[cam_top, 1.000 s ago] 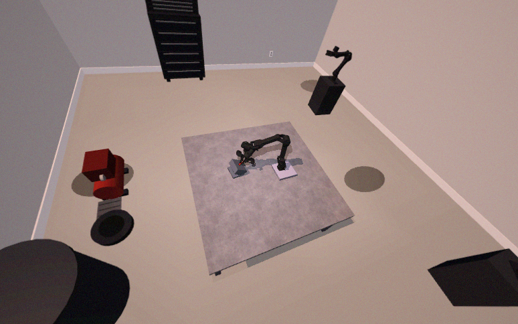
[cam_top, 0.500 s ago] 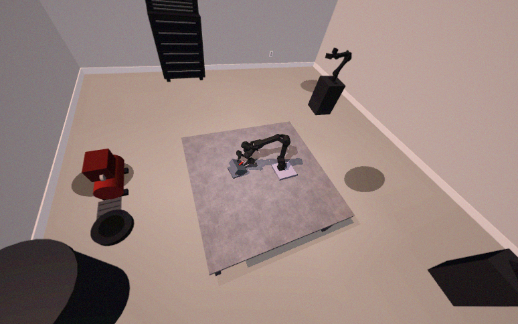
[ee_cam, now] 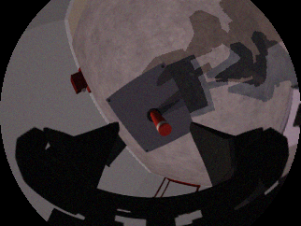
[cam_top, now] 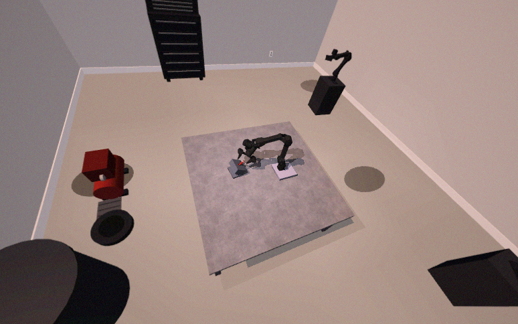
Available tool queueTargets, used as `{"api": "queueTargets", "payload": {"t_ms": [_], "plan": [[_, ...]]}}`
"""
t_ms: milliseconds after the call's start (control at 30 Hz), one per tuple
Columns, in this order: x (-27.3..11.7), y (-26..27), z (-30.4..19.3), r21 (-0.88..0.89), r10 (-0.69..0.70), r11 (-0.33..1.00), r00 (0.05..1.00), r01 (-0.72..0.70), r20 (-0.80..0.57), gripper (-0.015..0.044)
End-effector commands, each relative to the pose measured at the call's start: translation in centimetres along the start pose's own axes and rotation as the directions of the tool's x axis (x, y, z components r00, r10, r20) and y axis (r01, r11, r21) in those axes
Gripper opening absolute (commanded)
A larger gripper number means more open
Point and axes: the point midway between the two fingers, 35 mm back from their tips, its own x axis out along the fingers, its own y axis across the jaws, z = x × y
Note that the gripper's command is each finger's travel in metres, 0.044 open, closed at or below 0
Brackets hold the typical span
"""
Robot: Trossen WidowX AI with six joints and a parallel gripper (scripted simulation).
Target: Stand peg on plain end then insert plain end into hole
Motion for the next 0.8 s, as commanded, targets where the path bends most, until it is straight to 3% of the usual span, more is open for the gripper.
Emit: {"api": "queueTargets", "payload": {"t_ms": [0,767], "plan": [[-1.1,0.3,-0.1,-0.004,0.008,1.0,1.0,-0.008,-0.005,0.044],[-6.0,0.1,0.1,-0.001,0.009,1.0,1.0,-0.009,0.001,0.044]]}}
